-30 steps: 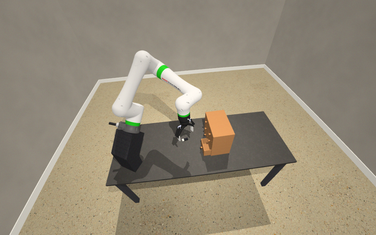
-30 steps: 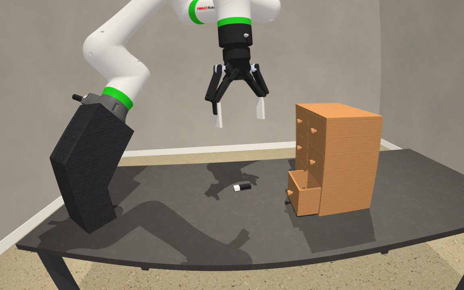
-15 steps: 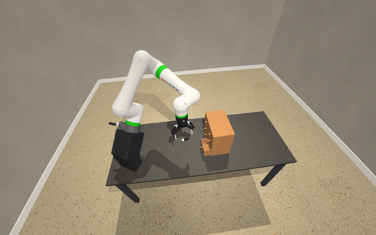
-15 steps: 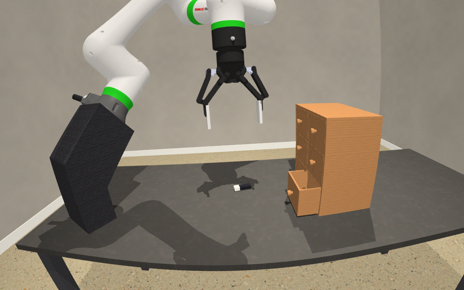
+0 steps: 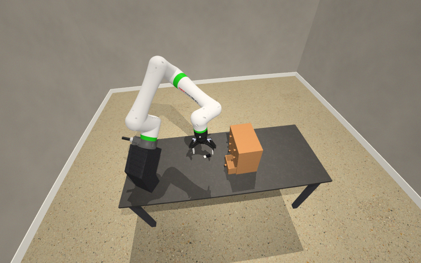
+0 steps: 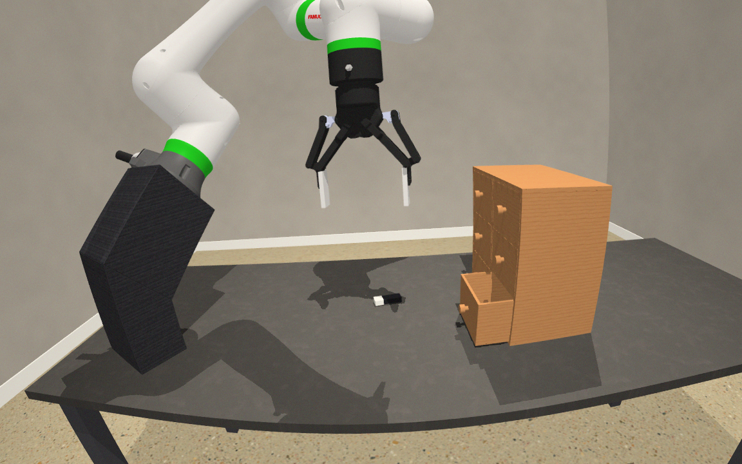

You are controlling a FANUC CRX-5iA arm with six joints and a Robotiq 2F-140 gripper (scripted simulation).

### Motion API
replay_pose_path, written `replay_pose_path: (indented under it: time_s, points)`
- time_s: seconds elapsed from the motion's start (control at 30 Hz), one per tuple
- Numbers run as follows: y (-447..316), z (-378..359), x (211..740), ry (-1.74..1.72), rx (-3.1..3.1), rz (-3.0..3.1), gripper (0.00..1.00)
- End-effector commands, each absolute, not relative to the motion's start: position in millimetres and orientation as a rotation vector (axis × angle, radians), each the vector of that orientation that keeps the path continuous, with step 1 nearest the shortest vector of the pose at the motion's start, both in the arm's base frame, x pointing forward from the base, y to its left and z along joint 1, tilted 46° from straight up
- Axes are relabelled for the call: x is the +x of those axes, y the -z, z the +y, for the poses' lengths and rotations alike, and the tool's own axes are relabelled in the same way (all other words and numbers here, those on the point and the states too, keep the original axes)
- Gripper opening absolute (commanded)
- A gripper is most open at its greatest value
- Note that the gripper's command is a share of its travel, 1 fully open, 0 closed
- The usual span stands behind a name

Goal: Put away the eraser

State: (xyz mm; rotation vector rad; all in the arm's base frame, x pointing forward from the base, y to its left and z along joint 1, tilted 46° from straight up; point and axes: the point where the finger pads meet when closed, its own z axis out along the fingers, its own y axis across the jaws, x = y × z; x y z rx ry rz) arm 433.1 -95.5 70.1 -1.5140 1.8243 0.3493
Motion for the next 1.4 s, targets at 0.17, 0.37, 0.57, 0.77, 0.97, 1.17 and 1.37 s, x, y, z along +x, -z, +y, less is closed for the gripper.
replay_pose_path:
  time_s: [0.17, 0.37, 0.57, 0.77, 0.97, 1.17, 1.37]
  points:
    - [-62, -90, 422, -0.492, -1.237, 2.056, 1.00]
    - [-59, -88, 418, -0.545, -1.122, 2.135, 1.00]
    - [-54, -84, 412, -0.619, -0.951, 2.241, 1.00]
    - [-50, -82, 407, -0.676, -0.812, 2.315, 1.00]
    - [-47, -80, 403, -0.727, -0.678, 2.378, 1.00]
    - [-43, -77, 398, -0.780, -0.530, 2.438, 1.00]
    - [-41, -76, 395, -0.811, -0.439, 2.471, 1.00]
